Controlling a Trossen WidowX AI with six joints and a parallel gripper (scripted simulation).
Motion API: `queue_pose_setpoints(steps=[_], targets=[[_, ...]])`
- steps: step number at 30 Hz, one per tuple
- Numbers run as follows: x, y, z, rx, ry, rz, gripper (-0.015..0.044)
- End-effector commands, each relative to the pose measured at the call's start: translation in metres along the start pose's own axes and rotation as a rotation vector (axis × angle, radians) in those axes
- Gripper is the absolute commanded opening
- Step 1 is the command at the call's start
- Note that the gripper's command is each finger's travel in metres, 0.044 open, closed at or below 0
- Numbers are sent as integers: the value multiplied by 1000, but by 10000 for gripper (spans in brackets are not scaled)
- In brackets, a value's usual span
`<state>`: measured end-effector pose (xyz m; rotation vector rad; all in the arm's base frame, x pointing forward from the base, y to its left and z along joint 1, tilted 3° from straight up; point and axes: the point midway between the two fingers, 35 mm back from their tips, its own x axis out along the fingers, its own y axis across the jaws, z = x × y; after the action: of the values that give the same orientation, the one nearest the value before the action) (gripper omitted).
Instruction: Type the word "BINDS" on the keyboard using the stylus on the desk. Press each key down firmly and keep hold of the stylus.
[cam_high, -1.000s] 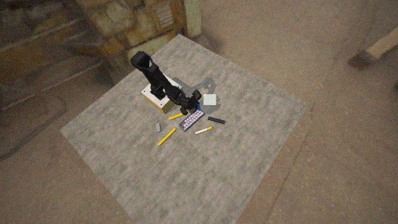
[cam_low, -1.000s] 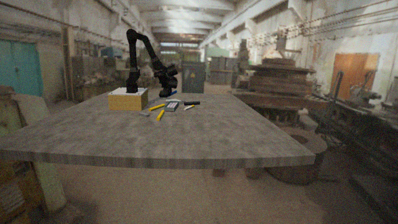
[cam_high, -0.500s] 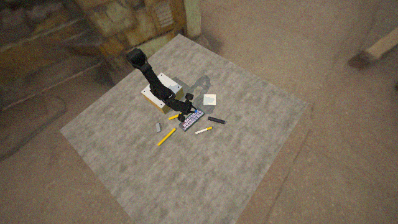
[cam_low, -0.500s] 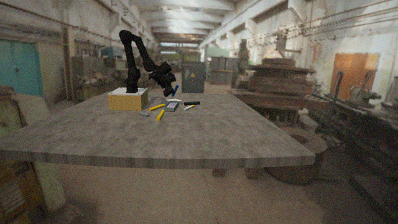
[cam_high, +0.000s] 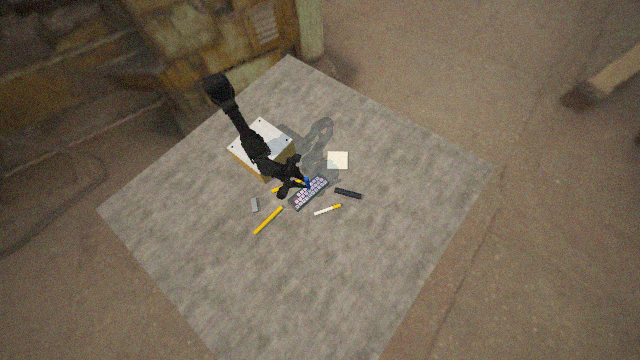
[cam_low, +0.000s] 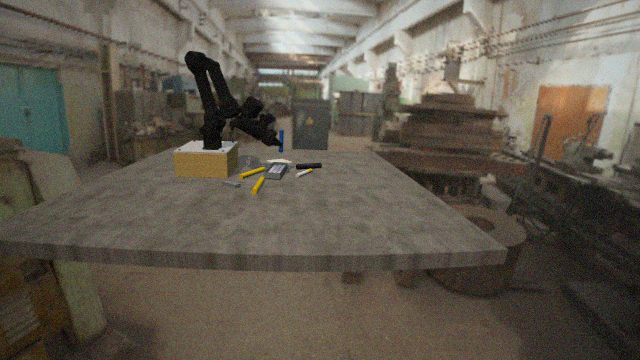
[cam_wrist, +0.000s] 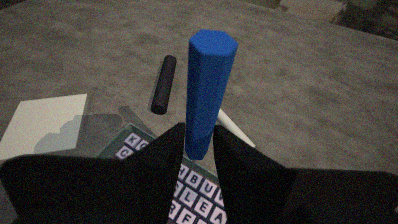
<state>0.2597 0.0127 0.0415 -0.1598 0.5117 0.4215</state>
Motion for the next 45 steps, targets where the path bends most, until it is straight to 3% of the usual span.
queue_pose_setpoints(steps=[1,29,32,45], targets=[[-2,-1,0,-24,-11,-5,0],[15,0,-31,-23,-9,-4,0],[16,1,-32,-23,-9,-4,79],[19,1,-38,-23,-9,-4,81]])
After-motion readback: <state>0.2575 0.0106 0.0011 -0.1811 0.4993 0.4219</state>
